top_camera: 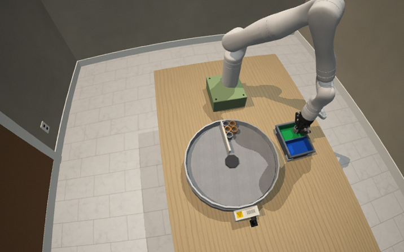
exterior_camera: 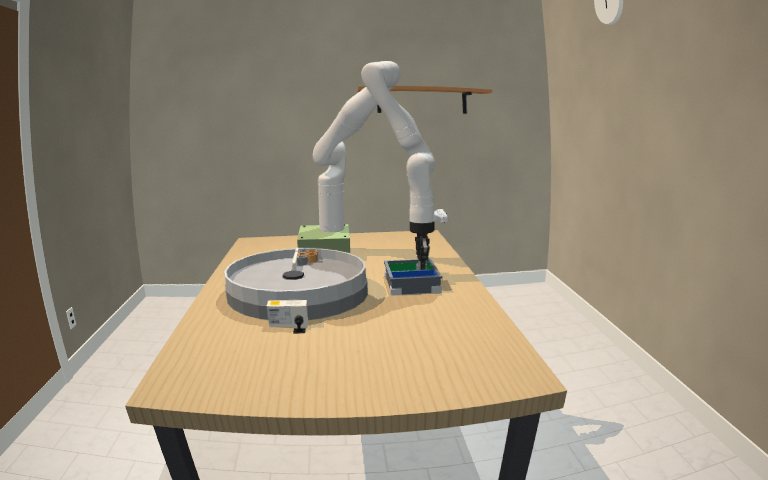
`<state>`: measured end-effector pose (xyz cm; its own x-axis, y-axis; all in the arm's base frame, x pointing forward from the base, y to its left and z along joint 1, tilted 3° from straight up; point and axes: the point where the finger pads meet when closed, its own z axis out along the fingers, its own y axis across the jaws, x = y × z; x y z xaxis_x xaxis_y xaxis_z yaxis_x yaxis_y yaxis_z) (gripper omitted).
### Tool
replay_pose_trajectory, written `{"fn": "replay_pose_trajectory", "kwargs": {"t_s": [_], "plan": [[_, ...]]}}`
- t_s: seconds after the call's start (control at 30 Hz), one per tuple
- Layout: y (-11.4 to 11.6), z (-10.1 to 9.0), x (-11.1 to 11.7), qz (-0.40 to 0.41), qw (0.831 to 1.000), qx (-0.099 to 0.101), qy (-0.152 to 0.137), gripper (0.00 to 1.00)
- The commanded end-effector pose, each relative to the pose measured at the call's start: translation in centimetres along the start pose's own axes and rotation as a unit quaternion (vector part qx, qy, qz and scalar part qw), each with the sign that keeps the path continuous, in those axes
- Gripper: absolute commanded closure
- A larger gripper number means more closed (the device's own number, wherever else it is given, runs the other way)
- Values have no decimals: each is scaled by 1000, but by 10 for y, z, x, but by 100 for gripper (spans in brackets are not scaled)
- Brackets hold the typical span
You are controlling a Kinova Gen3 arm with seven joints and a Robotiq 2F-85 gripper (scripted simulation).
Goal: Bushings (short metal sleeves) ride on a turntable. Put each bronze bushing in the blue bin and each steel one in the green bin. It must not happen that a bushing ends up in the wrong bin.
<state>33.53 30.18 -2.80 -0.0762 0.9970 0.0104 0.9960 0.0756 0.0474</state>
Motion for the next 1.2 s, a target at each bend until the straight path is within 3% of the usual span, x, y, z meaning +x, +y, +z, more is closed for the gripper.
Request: {"fn": "replay_pose_trajectory", "kwargs": {"t_s": [0.0, 1.03, 1.07, 1.17], "plan": [[0, 2, 0, 0, 1000, 0, 0, 100], [0, 11, 0, 0, 1000, 0, 0, 100], [0, 11, 0, 0, 1000, 0, 0, 84], [0, 11, 0, 0, 1000, 0, 0, 84]]}}
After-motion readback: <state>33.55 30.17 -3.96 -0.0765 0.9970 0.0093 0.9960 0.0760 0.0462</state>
